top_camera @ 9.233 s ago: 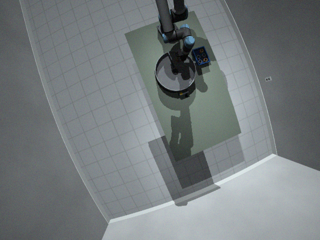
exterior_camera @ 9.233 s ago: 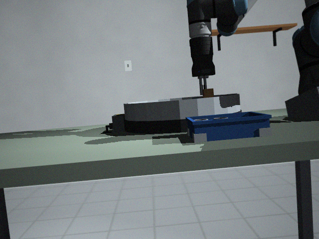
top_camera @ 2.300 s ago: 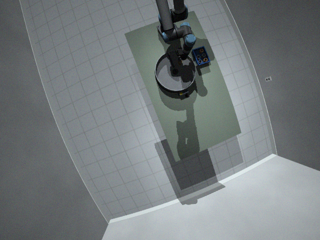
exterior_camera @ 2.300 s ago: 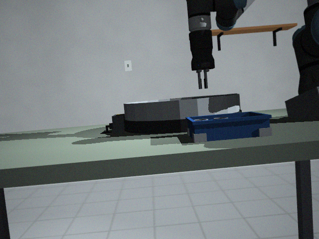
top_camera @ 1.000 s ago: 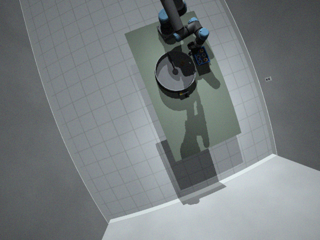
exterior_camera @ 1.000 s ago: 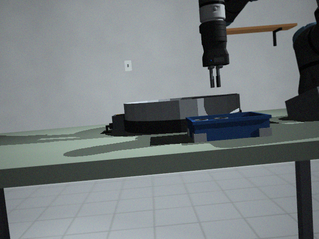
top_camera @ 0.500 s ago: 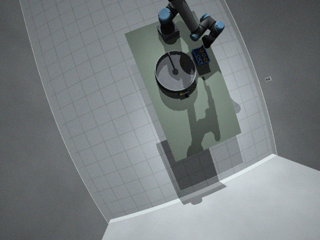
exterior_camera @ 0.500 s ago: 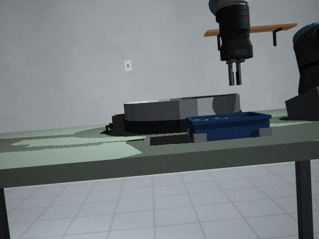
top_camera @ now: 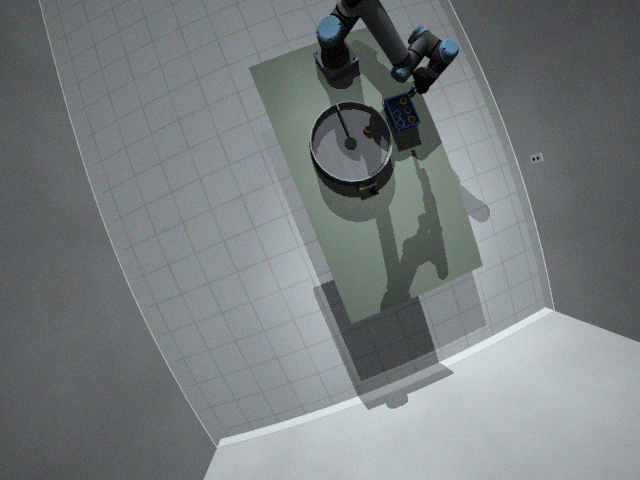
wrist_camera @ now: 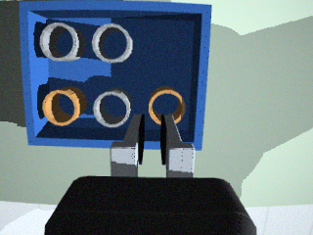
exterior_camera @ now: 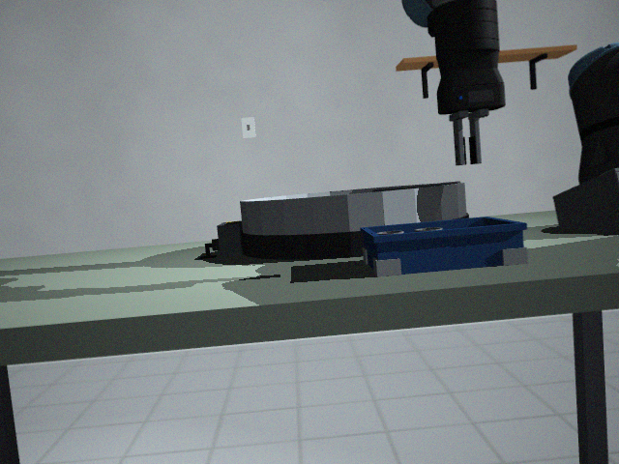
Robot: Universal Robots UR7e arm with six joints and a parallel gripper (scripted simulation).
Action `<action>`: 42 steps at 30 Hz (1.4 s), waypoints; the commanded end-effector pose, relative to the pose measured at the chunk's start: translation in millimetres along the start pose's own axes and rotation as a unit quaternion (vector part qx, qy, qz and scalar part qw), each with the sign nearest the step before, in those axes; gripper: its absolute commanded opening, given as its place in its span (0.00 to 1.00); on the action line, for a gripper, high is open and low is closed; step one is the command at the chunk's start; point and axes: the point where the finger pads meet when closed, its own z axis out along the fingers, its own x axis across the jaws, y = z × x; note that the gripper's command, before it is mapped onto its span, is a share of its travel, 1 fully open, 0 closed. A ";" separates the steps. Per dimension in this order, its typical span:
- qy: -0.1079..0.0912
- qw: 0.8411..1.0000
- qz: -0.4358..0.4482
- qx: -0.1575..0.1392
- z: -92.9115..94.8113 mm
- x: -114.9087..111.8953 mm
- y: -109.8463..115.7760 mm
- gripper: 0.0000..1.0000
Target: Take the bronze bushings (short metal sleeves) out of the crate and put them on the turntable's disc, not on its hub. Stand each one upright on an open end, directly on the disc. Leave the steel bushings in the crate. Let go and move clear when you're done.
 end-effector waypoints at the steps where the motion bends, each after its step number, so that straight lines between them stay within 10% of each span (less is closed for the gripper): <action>1: -0.001 1.000 0.000 0.000 -0.5 -0.4 0.5 0.36; 32: -0.001 1.000 0.000 0.000 0.3 -0.4 0.5 0.36; 42: -0.001 1.000 0.000 0.000 26.9 -0.5 0.7 0.36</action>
